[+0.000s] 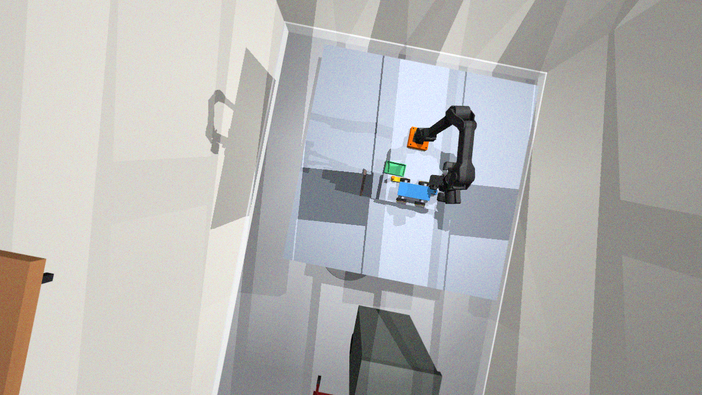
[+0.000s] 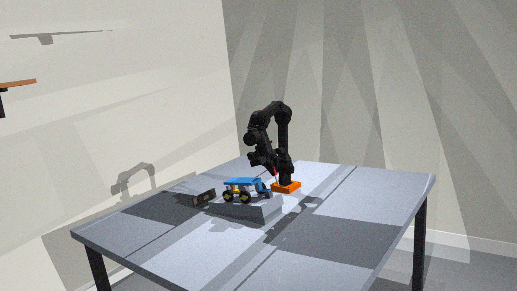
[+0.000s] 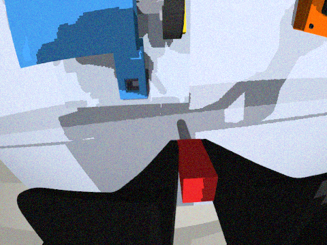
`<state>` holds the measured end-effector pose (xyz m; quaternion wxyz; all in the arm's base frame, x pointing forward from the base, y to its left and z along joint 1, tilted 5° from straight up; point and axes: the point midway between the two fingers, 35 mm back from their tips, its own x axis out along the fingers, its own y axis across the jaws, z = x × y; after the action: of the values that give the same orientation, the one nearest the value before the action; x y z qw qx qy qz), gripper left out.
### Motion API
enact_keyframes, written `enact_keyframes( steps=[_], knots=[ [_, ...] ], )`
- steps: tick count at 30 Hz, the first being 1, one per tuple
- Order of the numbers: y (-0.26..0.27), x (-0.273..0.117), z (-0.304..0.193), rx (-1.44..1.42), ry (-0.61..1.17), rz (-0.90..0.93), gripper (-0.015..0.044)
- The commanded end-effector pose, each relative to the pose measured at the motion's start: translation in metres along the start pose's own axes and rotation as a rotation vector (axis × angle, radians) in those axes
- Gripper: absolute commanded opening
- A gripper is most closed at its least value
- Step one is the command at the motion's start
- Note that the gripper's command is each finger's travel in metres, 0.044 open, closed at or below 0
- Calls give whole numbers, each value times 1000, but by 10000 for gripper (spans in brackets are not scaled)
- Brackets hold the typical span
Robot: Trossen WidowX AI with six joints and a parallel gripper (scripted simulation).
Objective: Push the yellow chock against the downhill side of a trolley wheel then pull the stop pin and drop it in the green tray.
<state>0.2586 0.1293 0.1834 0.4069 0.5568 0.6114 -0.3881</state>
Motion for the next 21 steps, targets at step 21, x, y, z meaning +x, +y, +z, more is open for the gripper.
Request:
enact_keyframes(
  steps=[21],
  knots=[
    [-41, -4, 20, 2, 2, 3, 0]
  ],
)
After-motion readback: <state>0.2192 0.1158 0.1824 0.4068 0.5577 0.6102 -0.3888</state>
